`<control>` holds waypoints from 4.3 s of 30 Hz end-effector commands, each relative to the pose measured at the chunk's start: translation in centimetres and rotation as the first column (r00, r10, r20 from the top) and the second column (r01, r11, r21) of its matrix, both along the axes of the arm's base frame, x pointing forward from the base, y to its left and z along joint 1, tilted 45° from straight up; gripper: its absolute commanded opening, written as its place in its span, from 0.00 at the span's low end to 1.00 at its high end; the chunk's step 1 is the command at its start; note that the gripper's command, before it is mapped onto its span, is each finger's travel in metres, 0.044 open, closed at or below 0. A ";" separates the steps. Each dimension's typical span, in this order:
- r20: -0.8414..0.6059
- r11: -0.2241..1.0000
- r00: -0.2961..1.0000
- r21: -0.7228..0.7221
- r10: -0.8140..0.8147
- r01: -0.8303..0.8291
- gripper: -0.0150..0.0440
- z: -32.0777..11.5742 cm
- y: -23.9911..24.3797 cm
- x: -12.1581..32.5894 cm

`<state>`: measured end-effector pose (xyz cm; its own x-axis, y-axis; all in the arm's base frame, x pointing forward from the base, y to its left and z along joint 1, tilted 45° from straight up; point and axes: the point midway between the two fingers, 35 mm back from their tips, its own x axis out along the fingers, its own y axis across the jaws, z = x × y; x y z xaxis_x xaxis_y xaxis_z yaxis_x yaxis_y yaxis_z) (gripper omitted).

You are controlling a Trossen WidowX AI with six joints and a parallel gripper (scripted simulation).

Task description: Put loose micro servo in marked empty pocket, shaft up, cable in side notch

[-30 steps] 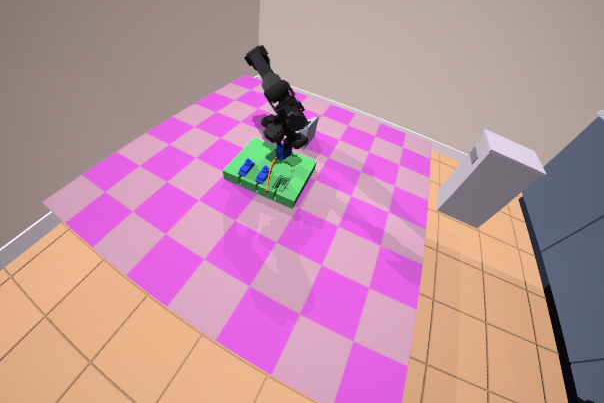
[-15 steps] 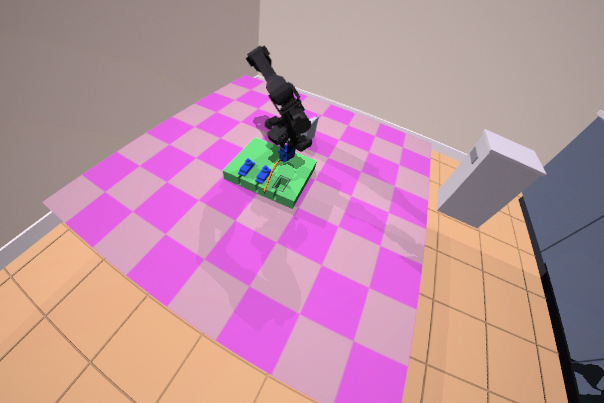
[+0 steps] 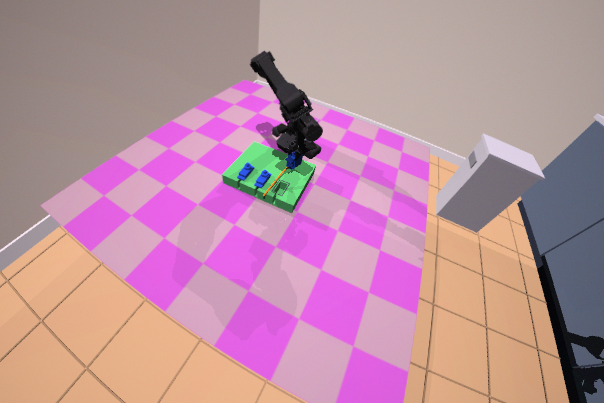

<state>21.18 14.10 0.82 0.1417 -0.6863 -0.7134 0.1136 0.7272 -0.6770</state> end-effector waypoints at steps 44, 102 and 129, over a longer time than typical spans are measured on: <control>-0.119 0.991 0.984 -0.004 0.136 -0.137 0.25 0.0 2.9 10.8; -0.195 0.976 0.958 -0.009 0.211 -0.217 0.25 -2.6 0.4 11.4; -0.195 0.976 0.958 -0.010 0.210 -0.217 0.25 -4.4 -1.4 11.8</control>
<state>33.01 12.91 -3.42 0.1463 -0.6748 -0.7234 -0.1696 0.7033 -0.6904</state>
